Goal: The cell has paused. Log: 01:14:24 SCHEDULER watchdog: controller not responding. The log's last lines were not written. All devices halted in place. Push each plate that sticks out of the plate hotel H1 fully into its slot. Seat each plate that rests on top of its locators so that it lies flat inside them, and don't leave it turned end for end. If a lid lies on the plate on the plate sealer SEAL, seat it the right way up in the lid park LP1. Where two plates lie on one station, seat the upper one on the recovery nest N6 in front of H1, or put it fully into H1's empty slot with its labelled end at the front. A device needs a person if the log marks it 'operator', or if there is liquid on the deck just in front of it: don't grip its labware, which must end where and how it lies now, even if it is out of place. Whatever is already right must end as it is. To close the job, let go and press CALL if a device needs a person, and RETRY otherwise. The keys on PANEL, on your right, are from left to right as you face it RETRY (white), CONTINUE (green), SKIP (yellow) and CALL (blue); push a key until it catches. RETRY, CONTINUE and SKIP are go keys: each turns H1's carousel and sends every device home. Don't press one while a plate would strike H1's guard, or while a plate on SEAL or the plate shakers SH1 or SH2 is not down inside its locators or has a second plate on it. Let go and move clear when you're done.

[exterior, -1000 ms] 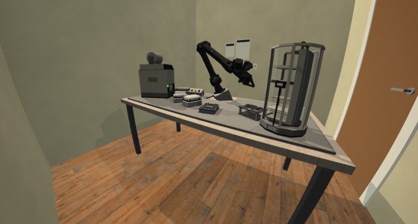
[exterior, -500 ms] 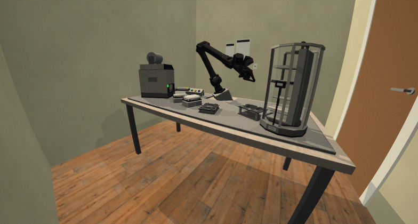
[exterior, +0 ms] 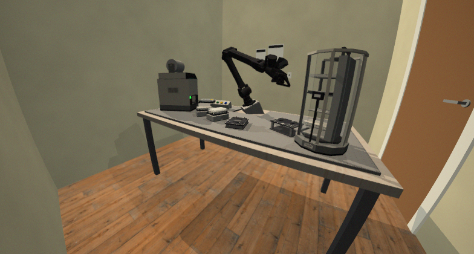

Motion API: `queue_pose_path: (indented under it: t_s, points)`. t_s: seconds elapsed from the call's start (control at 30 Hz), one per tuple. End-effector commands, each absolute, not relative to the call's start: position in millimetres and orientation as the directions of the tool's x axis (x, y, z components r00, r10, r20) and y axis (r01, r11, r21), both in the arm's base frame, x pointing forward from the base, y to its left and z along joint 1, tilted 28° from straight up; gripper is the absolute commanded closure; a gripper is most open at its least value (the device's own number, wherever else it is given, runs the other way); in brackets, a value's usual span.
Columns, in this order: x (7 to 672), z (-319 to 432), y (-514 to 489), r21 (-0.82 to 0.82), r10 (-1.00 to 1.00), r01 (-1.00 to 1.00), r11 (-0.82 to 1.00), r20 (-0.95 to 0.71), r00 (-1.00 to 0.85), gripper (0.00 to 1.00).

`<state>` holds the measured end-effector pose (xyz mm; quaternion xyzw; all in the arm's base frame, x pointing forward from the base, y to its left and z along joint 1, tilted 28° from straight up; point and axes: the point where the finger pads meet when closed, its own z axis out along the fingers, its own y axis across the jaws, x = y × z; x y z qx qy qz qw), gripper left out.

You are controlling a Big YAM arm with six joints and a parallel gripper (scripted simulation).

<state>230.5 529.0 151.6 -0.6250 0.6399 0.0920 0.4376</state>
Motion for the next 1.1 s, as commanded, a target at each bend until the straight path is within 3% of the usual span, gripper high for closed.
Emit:
queue_pose_path:
  t_s: [0.0, 0.77, 1.07]
  points:
    - [222.9, 200.7, 554.1, -0.429, -0.67, -0.876, 0.219, -0.719, 0.184, 1.0]
    - [204.2, 231.3, 568.1, -0.43, -0.686, -0.879, 0.205, -0.704, 0.184, 1.0]
    - [215.1, 236.8, 550.3, -0.393, -0.78, -0.858, 0.33, -0.626, -0.013, 1.0]
